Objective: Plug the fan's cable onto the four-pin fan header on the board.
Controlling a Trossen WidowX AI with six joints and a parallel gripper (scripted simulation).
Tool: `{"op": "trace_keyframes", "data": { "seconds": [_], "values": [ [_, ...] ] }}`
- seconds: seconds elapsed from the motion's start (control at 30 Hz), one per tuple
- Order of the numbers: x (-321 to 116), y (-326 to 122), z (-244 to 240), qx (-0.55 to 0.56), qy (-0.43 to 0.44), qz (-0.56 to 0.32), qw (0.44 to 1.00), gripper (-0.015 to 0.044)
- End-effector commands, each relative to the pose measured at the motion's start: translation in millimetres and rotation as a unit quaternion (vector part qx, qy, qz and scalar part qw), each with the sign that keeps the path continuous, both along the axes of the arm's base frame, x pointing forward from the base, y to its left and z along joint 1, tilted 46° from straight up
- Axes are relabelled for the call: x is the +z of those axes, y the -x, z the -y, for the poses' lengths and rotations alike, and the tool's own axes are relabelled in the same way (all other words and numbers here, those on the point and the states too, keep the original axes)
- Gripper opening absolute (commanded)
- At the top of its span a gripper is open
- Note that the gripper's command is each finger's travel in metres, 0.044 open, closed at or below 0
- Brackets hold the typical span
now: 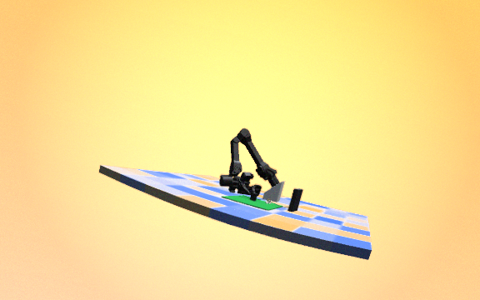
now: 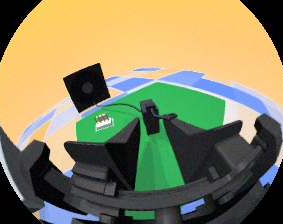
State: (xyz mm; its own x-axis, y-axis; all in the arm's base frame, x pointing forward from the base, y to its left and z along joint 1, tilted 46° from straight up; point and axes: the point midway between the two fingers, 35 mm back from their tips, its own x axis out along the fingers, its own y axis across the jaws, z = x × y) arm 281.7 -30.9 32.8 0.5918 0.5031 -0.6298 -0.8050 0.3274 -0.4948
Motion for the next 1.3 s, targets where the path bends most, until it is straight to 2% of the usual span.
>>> {"op": "trace_keyframes", "data": {
  "seconds": [0.0,0.37,1.27],
  "values": [
    [0.0,0.0,0.0,0.000,0.000,0.000,1.000,0.0140],
    [1.4,0.8,0.8,0.000,0.000,0.000,1.000,0.0140],
    [65.4,44.5,18.9,0.001,0.004,-0.002,1.000,0.0140]
  ]
}}
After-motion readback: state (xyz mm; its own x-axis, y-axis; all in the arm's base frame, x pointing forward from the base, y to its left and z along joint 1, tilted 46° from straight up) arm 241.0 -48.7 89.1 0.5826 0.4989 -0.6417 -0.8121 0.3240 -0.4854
